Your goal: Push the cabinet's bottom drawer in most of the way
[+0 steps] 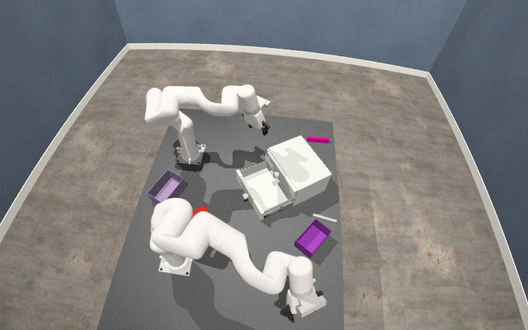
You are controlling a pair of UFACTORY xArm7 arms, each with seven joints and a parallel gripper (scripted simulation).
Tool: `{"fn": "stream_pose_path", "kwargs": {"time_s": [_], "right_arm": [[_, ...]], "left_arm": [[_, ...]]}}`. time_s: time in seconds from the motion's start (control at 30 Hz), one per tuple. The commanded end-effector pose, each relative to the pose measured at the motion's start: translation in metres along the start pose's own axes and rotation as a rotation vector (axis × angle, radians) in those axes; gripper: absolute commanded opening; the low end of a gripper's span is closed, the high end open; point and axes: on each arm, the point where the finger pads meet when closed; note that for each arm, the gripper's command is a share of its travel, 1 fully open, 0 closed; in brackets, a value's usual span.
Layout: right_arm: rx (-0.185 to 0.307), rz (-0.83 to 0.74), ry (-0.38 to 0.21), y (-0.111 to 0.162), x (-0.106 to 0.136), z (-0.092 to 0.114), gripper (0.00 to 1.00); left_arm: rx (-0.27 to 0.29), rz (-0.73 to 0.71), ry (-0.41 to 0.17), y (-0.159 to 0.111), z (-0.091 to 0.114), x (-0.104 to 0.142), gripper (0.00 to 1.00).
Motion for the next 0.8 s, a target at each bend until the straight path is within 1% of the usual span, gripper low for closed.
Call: {"fn": "stream_pose_path", "kwargs": {"time_s": [0.0,0.07,0.1,0.57,0.63,0.67,0.77], "right_arm": [[0.014,-0.011,-0.008,0.015,-0.012,-0.004,1.00],[0.014,-0.011,-0.008,0.015,-0.012,-0.004,1.00],[0.023,-0.017,-0.013,0.024,-0.018,-0.006,1.00],[0.061,-0.044,-0.039,0.065,-0.042,-0.016,1.00],[0.061,-0.044,-0.039,0.065,-0.042,-0.016,1.00],[0.069,-0.049,-0.044,0.074,-0.047,-0.018,1.00],[0.075,-0.055,-0.049,0.082,-0.051,-0.020,1.00]], "left_arm": [[0.005,-0.031,0.001,0.015,-0.003,0.012,1.00],[0.005,-0.031,0.001,0.015,-0.003,0.012,1.00],[0.007,-0.047,0.000,0.023,-0.004,0.019,1.00],[0.014,-0.123,-0.005,0.055,-0.014,0.053,1.00],[0.014,-0.123,-0.005,0.055,-0.014,0.053,1.00],[0.016,-0.139,-0.007,0.062,-0.016,0.061,1.00],[0.016,-0.153,-0.008,0.067,-0.018,0.068,1.00]]}}
Point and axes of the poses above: on each arm, the point where the finger pads meet when closed, its own z axis back along the fingers, its own y axis across the jaws, x = y × z, and after that the axes turned 15 degrees about -z, right-handed
